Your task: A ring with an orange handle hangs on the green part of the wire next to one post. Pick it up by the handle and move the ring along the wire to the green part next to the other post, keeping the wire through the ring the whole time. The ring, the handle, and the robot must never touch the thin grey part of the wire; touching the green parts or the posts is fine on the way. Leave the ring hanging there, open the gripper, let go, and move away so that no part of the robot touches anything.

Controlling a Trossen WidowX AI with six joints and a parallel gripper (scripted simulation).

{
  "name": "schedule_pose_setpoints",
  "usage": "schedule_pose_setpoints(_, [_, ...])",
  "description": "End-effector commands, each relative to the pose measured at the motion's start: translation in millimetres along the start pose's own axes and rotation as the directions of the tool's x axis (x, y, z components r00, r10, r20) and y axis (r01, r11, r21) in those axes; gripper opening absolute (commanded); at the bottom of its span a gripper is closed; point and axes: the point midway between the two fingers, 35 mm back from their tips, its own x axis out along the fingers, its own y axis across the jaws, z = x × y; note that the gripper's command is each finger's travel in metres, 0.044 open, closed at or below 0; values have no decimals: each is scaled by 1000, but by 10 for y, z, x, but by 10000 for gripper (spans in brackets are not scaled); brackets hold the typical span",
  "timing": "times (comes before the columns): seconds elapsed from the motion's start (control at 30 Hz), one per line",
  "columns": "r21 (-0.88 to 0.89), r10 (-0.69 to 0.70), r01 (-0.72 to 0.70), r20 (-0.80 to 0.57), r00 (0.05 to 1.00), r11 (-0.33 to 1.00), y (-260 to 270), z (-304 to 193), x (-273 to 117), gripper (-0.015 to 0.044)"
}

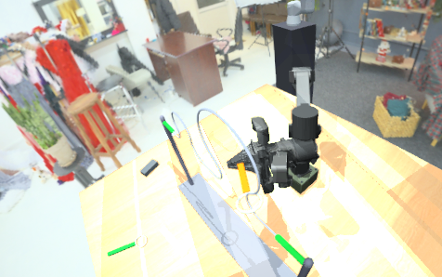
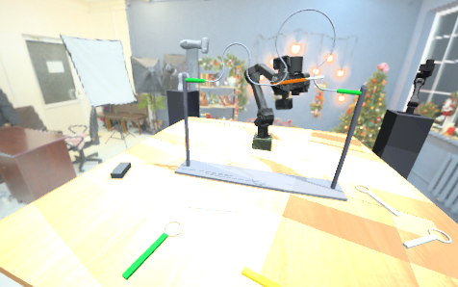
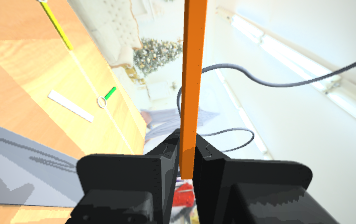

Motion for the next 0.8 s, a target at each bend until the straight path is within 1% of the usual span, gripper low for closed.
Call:
schedule_pose_setpoints(0.0, [64, 34, -33, -13, 999, 997, 104, -4, -15, -150])
schedule_pose_setpoints(0.1, [128, 65, -64, -4, 998, 990, 210, 9, -17, -150])
schedule_pose_setpoints(0.23, [241, 110, -118, 45, 993, 963, 402, 41, 11, -150])
schedule_pose_setpoints(0.47, [295, 136, -147, 58, 989, 944, 496, 62, 5, -150])
schedule_pose_setpoints(0.77, [451, 218, -225, 70, 974, 864, 756, 171, -84, -150])
